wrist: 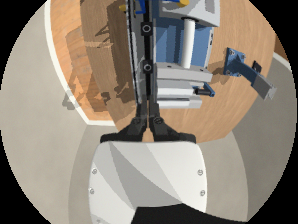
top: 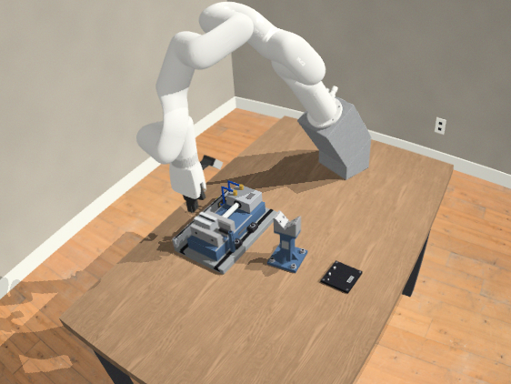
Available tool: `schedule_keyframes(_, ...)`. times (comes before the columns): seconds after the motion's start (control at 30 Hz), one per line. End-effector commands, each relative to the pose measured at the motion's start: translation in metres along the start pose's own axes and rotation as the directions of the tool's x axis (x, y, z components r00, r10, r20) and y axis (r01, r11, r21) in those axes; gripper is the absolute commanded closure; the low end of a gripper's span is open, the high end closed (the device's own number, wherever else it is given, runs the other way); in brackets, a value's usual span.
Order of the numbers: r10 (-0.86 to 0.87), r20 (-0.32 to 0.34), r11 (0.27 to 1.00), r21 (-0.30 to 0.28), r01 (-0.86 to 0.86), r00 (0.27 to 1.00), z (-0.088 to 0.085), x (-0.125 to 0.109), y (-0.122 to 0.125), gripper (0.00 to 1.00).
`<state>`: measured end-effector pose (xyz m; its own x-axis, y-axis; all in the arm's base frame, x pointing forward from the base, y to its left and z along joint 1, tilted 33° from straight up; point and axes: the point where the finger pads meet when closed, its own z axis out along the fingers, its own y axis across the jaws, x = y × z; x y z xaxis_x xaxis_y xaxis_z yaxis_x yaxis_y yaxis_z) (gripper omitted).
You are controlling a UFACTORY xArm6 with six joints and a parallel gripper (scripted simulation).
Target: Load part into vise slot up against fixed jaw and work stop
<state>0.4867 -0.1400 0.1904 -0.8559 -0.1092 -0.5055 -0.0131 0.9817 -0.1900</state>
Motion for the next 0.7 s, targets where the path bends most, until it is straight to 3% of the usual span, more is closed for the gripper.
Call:
schedule_keyframes(0.0, 0.000, 0.003, 1.000, 0.001, 0.000, 1.000, 0.0055, -0.0014, -0.0006, 1.00)
schedule_keyframes(0.67, 0.000, 0.003, 1.000, 0.001, 0.000, 1.000, 0.0098, -0.0014, -0.0008, 1.00)
